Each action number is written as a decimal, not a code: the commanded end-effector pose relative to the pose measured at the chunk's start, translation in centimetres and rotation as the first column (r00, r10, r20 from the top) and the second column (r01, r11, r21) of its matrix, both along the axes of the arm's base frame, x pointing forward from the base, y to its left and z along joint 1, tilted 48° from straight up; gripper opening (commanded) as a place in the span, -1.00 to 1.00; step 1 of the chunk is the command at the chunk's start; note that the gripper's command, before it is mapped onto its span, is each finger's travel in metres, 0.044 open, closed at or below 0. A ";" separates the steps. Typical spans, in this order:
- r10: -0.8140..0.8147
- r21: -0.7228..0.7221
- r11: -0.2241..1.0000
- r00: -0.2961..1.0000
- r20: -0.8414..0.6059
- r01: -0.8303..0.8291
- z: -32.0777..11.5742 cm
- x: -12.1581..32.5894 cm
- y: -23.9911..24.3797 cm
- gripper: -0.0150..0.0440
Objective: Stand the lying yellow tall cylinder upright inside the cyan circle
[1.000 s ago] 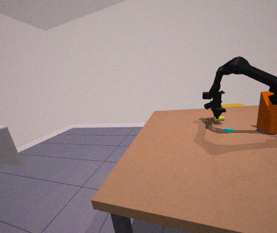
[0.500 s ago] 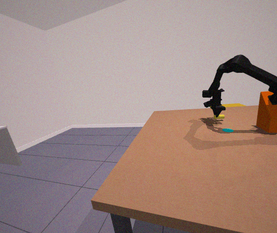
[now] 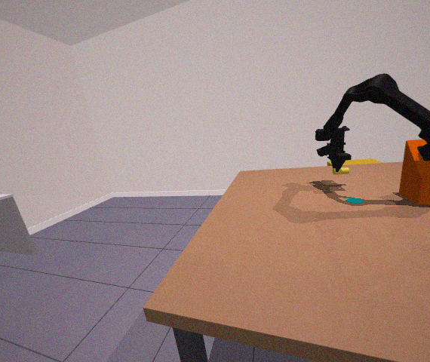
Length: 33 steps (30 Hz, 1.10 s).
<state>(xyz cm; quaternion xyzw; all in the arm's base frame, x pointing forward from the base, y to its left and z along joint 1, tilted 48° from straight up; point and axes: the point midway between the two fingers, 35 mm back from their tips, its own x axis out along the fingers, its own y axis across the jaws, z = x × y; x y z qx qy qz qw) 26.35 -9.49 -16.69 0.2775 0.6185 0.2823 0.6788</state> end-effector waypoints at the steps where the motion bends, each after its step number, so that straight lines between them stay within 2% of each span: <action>1: 0.003 -0.004 1.000 1.000 0.002 -0.003 0.9 -0.1 -1.1 -0.14; 13: 0.005 -0.001 1.000 1.000 0.002 -0.005 3.3 -0.7 -3.4 -0.14; 33: -0.150 -0.005 0.988 0.975 -0.162 0.152 8.6 0.6 -0.4 -0.14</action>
